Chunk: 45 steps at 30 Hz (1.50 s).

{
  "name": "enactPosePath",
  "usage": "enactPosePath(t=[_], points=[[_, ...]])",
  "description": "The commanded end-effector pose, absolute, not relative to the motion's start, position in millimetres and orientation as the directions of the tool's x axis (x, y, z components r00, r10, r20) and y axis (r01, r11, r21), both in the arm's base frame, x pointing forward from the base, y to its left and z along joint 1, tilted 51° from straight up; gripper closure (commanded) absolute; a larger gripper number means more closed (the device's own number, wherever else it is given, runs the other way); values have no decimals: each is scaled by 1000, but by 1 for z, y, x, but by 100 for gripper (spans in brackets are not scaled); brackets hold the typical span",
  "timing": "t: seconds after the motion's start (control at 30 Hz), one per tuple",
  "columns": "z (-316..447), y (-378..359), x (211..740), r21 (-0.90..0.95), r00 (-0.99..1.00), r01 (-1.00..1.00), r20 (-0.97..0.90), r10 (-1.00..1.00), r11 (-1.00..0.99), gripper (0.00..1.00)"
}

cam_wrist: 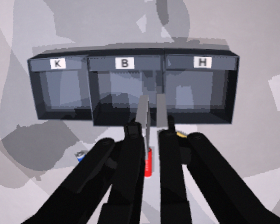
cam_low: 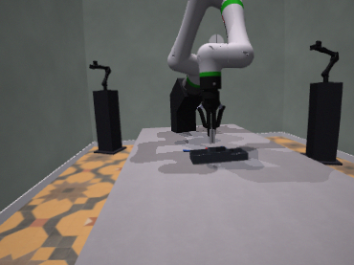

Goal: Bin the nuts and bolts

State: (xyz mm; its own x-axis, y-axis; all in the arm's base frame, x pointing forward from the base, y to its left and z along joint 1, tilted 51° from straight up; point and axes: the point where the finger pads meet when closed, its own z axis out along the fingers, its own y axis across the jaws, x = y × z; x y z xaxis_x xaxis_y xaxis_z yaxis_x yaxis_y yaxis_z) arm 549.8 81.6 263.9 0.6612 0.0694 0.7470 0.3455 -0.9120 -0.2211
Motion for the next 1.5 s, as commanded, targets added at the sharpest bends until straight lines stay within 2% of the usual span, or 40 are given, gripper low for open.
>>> enactPosePath(t=[0.0,1.03,1.47], points=[[268,97,544,-217,663,339,745,68,-915,95],[232,125,582,-217,663,339,745,68,-915,95],[232,125,583,-217,663,339,745,68,-915,95]])
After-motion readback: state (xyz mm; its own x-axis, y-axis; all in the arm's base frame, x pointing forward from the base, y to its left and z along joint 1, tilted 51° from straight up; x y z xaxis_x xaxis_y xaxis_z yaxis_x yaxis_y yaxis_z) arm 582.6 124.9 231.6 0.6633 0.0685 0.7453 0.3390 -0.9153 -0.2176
